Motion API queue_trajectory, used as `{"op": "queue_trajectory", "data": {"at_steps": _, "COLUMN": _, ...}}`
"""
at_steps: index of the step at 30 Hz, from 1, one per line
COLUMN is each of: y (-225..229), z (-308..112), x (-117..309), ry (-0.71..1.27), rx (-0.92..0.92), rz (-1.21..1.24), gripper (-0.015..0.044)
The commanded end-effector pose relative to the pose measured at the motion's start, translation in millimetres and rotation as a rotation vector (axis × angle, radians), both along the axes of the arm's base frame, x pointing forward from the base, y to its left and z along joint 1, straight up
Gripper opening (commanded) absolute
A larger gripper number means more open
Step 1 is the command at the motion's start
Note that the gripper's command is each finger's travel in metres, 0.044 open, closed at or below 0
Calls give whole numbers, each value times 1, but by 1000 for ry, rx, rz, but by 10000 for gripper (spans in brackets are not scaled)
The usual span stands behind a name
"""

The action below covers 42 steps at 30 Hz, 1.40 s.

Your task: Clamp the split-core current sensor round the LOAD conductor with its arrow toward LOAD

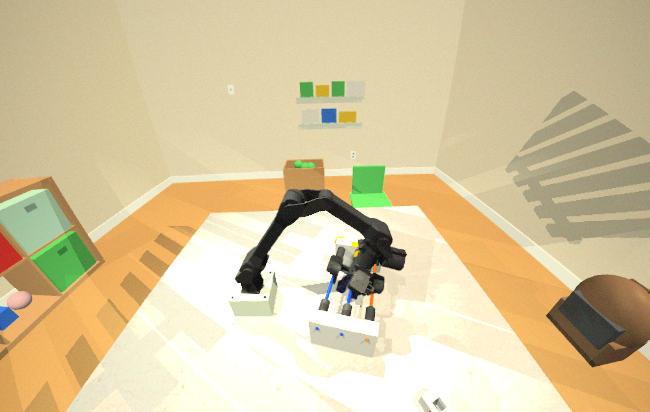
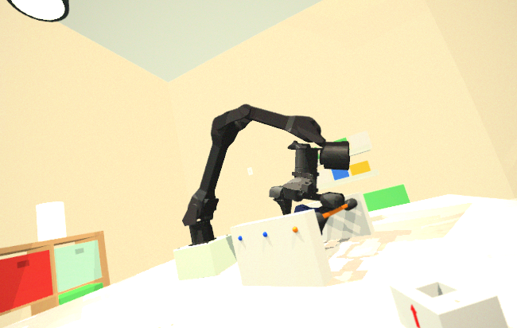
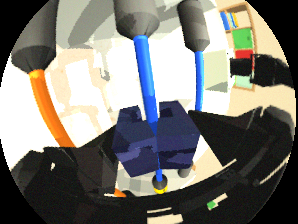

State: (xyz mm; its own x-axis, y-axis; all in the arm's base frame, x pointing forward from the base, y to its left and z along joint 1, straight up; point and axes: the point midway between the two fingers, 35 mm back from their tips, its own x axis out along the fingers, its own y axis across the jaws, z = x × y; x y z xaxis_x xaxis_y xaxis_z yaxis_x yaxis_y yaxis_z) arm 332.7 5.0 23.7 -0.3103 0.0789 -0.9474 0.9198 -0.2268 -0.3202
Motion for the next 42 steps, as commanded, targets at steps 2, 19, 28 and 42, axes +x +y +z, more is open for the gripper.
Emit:
{"op": "queue_trajectory", "data": {"at_steps": 2, "y": 2, "z": -2, "x": -5, "ry": 23, "rx": 8, "rz": 2, "gripper": 440}}
{"op": "queue_trajectory", "data": {"at_steps": 19, "y": 0, "z": 0, "x": 0, "ry": 0, "rx": 0, "rz": 0, "gripper": 426}}
{"op": "queue_trajectory", "data": {"at_steps": 28, "y": 0, "z": 0, "x": 0, "ry": 0, "rx": 0, "rz": 0, "gripper": 366}}
{"op": "queue_trajectory", "data": {"at_steps": 42, "y": 0, "z": 0, "x": 0, "ry": 0, "rx": 0, "rz": 0, "gripper": 233}}
